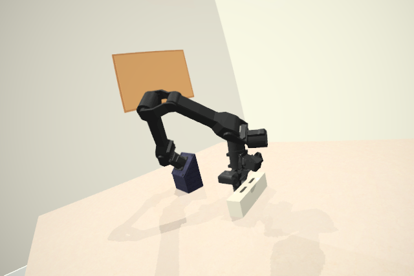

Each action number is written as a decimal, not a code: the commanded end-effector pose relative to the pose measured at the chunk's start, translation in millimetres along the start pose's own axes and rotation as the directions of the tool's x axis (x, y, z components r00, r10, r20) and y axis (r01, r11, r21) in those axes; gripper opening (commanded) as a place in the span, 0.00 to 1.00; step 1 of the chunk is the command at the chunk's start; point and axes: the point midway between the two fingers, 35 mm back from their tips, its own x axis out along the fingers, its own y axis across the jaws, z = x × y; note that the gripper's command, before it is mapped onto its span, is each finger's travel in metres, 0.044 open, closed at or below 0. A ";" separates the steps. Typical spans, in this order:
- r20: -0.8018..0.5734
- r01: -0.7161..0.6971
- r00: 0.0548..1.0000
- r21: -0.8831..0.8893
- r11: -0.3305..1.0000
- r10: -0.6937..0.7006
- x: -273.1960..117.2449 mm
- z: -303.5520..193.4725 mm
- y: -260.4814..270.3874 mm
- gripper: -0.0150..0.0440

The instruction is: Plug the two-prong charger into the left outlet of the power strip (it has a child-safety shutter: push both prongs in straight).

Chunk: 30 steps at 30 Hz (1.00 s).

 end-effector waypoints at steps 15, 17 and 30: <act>-0.001 -0.001 1.000 0.001 1.000 0.001 -0.4 0.2 -0.1 0.25; -0.001 -0.001 1.000 0.001 1.000 0.001 -0.4 0.2 -0.1 0.25; -0.001 -0.001 1.000 0.001 1.000 0.001 -0.4 0.2 -0.1 0.61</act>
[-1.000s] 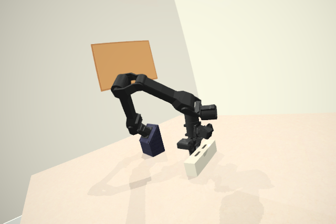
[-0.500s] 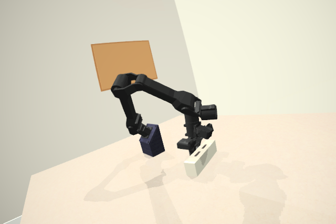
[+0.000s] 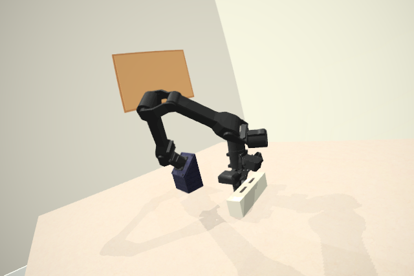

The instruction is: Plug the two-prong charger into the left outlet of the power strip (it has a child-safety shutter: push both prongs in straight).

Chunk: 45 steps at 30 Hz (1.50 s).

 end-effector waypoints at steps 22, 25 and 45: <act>0.009 0.001 1.000 0.003 1.000 -0.001 0.2 -2.7 0.0 1.00; 0.011 0.001 1.000 0.004 1.000 -0.001 0.3 -3.5 0.1 1.00; 0.024 0.000 1.000 0.009 1.000 0.000 0.9 -9.1 0.3 1.00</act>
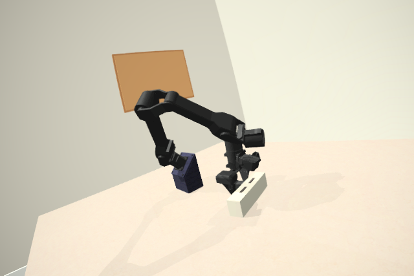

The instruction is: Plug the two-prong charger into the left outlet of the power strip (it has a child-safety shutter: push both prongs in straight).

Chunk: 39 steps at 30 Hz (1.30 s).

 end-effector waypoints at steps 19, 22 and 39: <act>0.011 0.002 1.000 0.004 1.000 -0.002 0.1 -12.9 -0.6 1.00; 0.011 0.002 1.000 0.004 1.000 -0.002 0.3 -16.2 -0.4 1.00; 0.011 0.002 1.000 0.003 1.000 -0.002 2.1 -35.4 0.3 1.00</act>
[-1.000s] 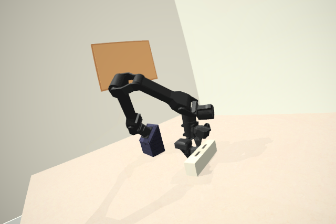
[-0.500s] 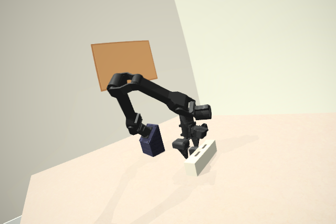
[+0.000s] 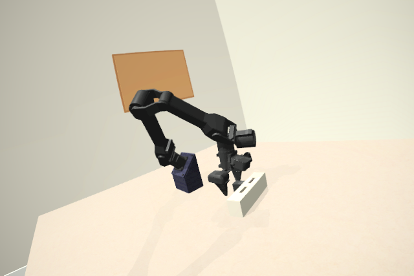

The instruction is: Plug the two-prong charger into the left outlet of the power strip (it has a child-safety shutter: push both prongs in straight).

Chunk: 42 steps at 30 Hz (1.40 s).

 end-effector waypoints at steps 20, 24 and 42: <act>0.004 -0.004 1.000 0.006 1.000 0.004 1.6 -27.1 0.3 1.00; 0.010 0.001 1.000 -0.001 1.000 -0.001 1.5 -26.0 0.4 1.00; 0.570 -0.004 0.822 -0.001 1.000 0.004 -77.3 -15.1 1.1 1.00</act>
